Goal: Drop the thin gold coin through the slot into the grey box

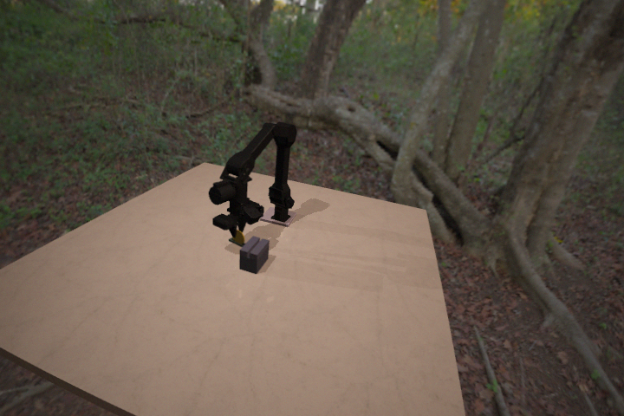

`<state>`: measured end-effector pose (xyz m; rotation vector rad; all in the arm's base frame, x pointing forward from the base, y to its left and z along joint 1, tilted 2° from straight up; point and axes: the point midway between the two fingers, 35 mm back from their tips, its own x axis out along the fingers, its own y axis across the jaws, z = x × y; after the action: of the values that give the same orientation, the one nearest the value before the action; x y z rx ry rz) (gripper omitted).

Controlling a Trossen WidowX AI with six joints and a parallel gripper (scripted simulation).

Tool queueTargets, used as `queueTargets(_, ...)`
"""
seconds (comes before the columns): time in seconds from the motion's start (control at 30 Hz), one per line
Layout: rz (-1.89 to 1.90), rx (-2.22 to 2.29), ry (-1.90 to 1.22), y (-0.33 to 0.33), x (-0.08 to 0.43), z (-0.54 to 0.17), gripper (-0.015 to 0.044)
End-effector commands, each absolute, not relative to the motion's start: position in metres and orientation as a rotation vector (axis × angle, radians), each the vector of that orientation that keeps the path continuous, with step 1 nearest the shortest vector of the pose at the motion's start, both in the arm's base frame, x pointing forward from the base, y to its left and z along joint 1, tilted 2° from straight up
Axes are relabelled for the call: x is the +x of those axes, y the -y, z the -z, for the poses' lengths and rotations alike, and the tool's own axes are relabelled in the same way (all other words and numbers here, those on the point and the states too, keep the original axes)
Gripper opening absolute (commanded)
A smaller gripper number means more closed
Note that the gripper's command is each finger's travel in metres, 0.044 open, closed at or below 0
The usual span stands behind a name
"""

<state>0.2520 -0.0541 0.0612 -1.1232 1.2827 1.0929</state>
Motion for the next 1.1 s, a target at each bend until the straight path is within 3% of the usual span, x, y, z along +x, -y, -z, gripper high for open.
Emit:
queueTargets(0.0, -1.102, -1.121, -1.283, 0.054, 0.25, -0.054, 0.0161)
queueTargets(0.5, -1.102, -1.121, -1.283, 0.054, 0.248, -0.033, 0.0161)
queueTargets(0.7, -1.102, -1.121, -1.283, 0.054, 0.248, -0.033, 0.0003)
queueTargets(1.07, -1.102, -1.121, -1.283, 0.054, 0.249, -0.036, 0.0)
